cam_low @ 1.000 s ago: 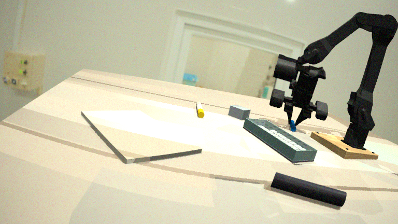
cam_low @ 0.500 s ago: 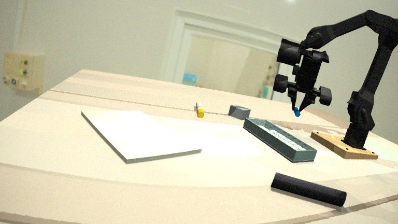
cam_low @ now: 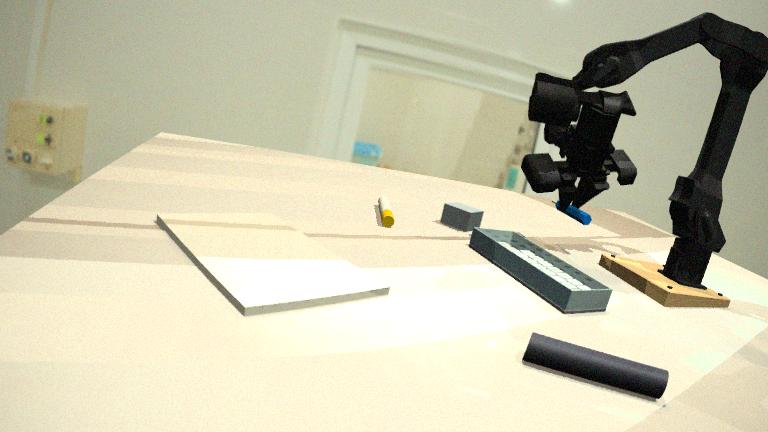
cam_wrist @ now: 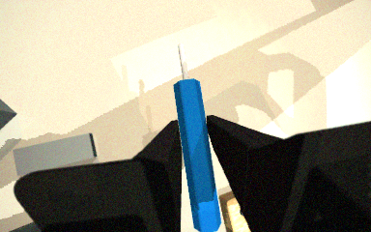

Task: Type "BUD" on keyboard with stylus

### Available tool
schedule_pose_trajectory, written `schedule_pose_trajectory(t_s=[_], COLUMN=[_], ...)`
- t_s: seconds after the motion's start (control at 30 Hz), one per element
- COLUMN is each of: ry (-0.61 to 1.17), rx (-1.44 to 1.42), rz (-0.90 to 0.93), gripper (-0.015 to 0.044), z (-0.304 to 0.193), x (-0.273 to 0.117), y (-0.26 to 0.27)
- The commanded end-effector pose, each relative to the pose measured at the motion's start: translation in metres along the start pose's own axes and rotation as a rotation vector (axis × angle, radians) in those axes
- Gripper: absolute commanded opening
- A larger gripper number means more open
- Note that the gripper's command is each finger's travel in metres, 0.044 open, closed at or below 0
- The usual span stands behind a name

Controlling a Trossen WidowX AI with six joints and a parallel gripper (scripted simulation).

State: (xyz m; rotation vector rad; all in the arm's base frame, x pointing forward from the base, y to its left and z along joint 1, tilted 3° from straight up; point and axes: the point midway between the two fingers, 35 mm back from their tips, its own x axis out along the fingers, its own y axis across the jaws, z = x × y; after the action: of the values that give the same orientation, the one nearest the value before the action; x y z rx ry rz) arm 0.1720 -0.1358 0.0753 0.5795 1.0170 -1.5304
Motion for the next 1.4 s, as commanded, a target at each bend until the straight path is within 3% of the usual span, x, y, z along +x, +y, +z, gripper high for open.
schedule_pose_trajectory(t_s=[0.0, 0.73, 1.37], ry=[-0.032, -0.216, -0.401], rx=[-0.221, -1.371, -2.312], rz=[-0.005, -0.109, -0.387], gripper=[0.0, 0.0, 0.0], z=[-0.004, -0.042, -0.088], x=[-0.01, -0.064, -0.115], y=[0.009, 0.049, 0.07])
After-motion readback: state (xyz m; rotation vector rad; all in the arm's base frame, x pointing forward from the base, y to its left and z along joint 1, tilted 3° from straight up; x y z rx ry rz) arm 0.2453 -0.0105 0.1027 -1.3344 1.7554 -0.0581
